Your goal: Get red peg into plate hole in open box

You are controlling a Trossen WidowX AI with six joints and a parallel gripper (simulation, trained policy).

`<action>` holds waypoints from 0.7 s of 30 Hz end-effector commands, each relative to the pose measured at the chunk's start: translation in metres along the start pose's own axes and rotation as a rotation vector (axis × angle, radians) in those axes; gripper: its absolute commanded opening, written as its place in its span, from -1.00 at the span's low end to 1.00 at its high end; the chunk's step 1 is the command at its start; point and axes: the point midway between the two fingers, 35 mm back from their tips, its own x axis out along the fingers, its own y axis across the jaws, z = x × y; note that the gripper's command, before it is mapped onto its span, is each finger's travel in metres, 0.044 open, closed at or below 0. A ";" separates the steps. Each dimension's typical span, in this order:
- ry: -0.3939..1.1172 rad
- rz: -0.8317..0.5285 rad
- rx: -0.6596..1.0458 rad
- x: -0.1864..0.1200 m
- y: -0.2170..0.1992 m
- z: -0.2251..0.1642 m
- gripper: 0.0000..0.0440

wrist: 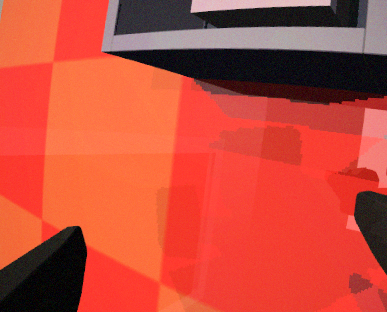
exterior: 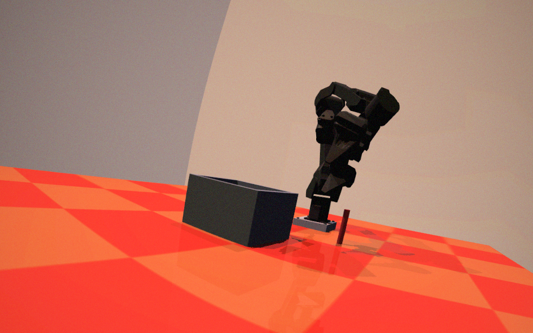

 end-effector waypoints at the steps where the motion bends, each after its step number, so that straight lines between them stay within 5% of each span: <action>1: 0.026 -0.058 -0.074 -0.002 -0.008 0.000 1.00; 21: 0.217 -0.340 -0.392 -0.025 -0.049 0.003 1.00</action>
